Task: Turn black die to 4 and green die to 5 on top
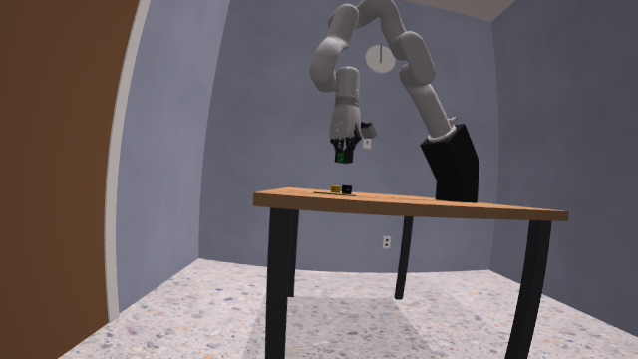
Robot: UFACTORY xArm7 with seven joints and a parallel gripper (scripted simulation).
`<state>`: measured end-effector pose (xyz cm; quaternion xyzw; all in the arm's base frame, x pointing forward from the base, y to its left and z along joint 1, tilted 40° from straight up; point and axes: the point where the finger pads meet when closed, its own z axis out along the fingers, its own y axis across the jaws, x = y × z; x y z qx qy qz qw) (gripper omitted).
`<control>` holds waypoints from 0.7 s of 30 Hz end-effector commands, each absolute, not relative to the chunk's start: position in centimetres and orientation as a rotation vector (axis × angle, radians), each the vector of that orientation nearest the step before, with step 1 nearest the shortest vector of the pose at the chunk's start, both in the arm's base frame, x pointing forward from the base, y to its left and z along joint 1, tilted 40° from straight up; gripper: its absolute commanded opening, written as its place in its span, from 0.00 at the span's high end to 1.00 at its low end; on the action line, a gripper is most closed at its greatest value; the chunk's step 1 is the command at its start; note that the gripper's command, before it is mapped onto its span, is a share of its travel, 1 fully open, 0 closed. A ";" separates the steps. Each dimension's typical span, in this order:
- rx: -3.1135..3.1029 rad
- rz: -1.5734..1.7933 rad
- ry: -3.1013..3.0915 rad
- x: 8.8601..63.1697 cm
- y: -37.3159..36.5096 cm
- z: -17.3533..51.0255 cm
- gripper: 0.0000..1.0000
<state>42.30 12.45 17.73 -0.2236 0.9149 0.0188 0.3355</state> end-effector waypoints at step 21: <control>0.004 0.267 2.463 46.1 -0.6 18.1 0.73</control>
